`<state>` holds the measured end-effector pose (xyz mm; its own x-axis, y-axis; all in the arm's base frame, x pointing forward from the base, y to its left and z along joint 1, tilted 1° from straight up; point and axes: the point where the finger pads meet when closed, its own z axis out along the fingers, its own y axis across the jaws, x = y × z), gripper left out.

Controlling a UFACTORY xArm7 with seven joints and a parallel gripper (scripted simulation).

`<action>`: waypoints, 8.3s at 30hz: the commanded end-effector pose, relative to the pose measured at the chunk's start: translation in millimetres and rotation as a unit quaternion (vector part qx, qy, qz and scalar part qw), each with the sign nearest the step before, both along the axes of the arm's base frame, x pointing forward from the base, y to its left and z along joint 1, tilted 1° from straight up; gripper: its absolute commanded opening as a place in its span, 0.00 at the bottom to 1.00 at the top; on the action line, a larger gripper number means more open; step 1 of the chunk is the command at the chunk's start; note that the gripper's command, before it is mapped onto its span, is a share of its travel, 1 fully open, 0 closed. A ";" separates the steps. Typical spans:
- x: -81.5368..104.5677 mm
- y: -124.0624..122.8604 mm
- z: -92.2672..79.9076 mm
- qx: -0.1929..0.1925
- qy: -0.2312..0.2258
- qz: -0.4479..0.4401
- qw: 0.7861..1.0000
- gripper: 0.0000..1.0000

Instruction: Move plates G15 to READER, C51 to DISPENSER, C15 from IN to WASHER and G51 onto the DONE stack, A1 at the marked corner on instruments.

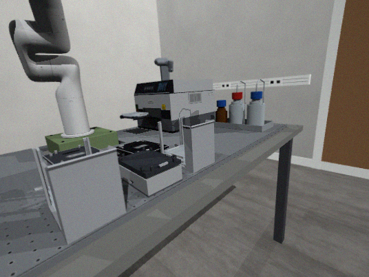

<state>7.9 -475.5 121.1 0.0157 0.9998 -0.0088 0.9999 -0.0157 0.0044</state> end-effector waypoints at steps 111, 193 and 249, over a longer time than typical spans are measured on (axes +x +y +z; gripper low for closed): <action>0.0 -1.9 -71.9 -0.002 0.000 0.000 1.000 0.00; 0.0 -1.8 -68.2 -0.002 0.000 0.000 1.000 1.00; -0.3 -1.1 -1.6 -0.002 0.000 0.000 1.000 1.00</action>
